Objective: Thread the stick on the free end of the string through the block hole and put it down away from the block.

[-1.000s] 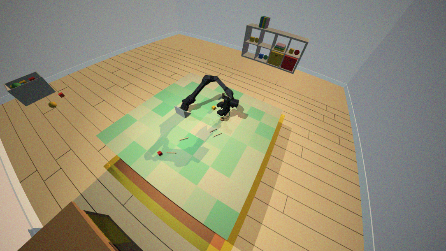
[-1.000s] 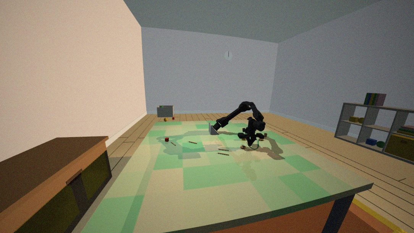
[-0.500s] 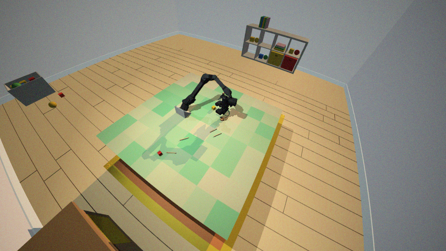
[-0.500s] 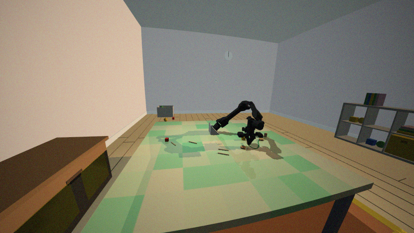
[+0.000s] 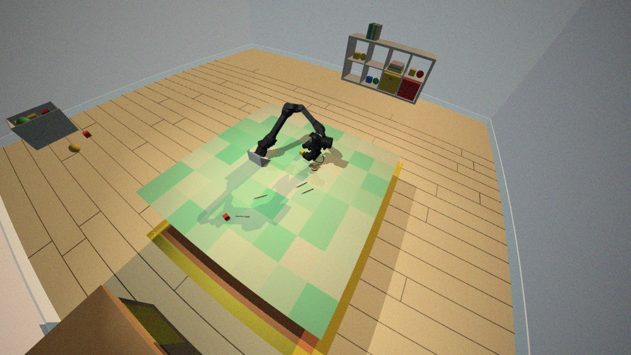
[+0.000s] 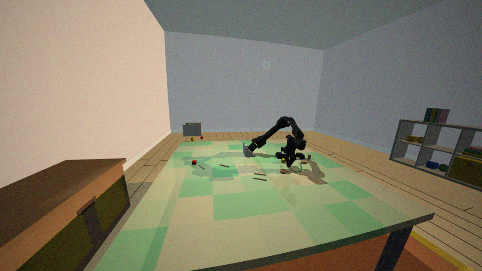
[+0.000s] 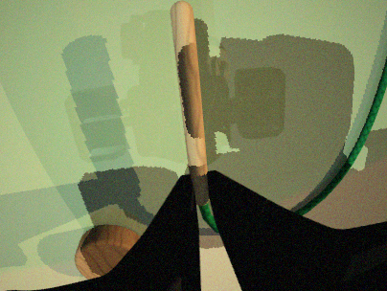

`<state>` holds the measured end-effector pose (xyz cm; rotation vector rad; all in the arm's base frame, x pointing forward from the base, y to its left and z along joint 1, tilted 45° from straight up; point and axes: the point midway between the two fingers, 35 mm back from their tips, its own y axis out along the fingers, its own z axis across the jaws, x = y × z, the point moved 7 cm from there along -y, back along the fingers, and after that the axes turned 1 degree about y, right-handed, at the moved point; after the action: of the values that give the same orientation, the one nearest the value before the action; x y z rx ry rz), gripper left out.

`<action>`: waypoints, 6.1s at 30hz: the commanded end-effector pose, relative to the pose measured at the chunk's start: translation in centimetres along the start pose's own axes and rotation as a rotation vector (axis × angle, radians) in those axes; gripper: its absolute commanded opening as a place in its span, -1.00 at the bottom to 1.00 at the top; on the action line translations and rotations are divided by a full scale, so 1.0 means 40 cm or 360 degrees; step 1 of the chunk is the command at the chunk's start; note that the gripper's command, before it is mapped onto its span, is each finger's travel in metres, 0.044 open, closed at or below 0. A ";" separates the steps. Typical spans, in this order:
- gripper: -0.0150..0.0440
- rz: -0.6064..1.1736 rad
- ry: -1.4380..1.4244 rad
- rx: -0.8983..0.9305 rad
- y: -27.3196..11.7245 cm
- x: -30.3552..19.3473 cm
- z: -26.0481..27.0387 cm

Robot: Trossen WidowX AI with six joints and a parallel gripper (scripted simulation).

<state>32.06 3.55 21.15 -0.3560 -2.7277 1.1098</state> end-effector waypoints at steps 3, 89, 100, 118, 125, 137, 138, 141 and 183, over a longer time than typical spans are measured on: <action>-0.49 0.0009 -0.0001 0.0002 -0.002 0.023 0.000; -0.08 0.0027 0.0238 0.0010 -0.184 0.216 0.009; -0.08 0.0015 0.1993 0.0002 -0.188 0.262 0.007; -0.08 0.0006 0.3798 0.0012 -0.191 0.314 0.006; -0.08 0.0007 0.4394 0.0019 -0.191 0.329 0.006; -0.08 0.0012 0.5101 0.0027 -0.192 0.344 0.007; -0.08 0.0012 0.5101 0.0027 -0.192 0.344 0.007; -0.08 0.0012 0.5101 0.0027 -0.192 0.344 0.007; -0.08 0.0039 0.5097 0.0022 -0.078 0.337 0.009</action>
<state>18.67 4.63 24.36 -0.7711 0.2459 -0.2558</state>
